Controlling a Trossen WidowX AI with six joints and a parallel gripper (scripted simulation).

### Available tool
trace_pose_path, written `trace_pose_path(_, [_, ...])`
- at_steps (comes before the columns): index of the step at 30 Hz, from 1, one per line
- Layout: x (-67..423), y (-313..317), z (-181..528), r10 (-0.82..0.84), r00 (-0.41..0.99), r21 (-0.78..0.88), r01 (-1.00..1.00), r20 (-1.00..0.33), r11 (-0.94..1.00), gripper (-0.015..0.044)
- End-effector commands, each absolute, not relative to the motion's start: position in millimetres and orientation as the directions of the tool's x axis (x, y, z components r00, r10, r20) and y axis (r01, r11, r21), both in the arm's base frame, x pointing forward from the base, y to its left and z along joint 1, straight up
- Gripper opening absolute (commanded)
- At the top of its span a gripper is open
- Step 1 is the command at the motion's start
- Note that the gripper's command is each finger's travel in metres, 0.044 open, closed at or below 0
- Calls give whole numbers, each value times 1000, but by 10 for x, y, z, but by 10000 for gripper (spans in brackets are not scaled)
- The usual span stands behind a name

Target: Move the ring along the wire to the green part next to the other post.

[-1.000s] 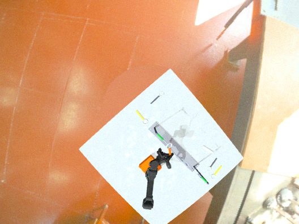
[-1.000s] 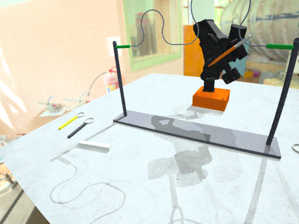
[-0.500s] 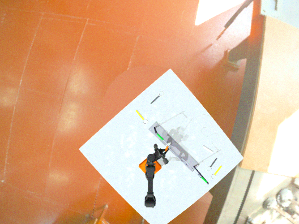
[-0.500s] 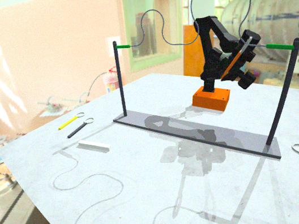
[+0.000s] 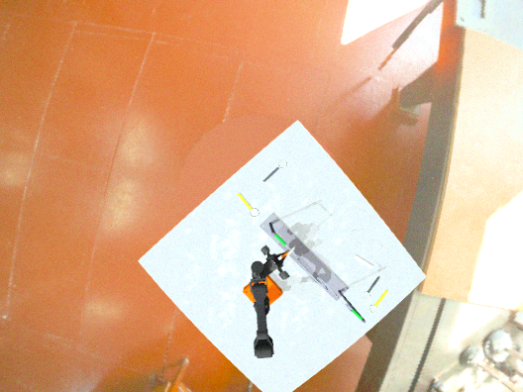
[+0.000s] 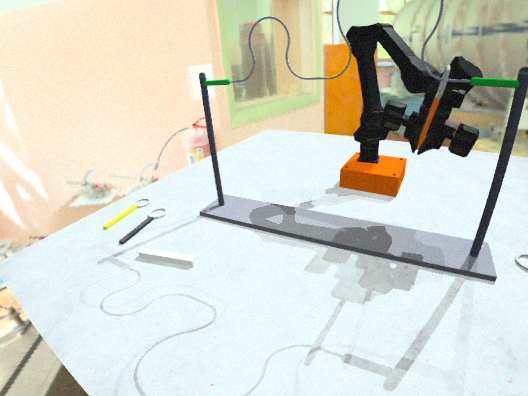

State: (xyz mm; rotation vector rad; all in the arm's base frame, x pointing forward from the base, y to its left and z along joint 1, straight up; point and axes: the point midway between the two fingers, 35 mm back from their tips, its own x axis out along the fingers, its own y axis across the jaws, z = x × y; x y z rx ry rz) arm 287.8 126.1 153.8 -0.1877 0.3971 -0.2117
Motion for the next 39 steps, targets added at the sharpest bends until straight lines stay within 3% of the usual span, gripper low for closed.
trace_pose_path(1, [2899, 1400, 1566, -210, 905, -146, 167, -370, 975, -150])
trace_pose_path(13, [2910, 1636, 1563, -172, 907, -52, 165, -384, 985, -150])
trace_pose_path(39, [2922, 1922, 1569, -162, 908, -28, 164, -386, 986, -150])
